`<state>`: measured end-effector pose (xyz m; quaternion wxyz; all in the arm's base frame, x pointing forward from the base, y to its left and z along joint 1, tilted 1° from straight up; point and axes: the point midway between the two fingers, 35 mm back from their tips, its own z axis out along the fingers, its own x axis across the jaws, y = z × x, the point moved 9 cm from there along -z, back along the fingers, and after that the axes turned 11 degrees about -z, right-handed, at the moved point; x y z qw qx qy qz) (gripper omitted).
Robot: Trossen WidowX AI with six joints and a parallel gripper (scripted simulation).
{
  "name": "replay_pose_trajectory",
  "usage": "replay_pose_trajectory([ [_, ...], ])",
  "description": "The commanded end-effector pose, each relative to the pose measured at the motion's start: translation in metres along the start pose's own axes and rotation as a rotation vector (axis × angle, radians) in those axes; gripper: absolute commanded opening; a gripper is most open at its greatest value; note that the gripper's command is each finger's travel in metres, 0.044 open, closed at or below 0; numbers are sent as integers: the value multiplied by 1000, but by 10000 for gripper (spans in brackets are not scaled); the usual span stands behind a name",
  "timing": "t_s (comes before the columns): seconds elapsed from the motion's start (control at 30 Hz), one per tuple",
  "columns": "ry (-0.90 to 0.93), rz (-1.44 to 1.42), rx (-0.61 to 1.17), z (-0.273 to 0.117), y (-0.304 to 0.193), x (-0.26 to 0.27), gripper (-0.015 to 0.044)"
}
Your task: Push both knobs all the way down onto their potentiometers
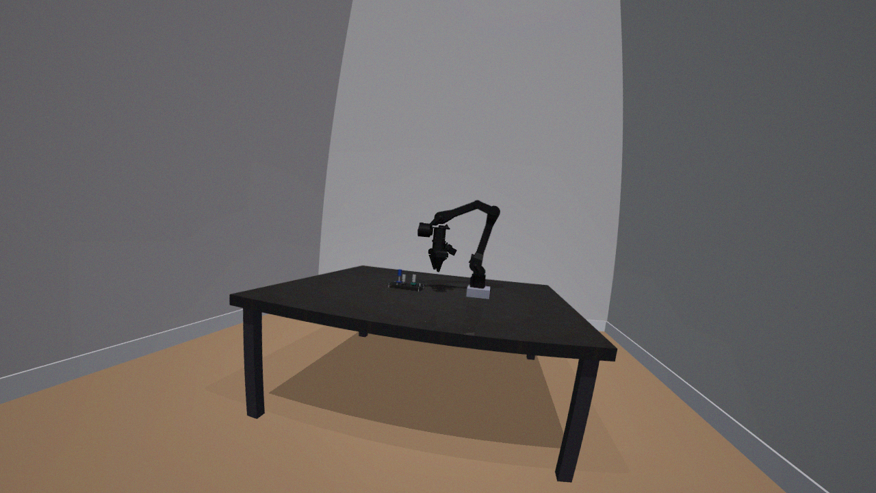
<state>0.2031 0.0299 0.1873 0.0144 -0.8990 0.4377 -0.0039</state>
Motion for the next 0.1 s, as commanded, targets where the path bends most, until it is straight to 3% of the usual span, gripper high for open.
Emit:
replay_pose_trajectory([
  [0.0,3,-5,-1,0,0,0,440],
  [0.07,3,-5,-1,0,0,0,440],
])
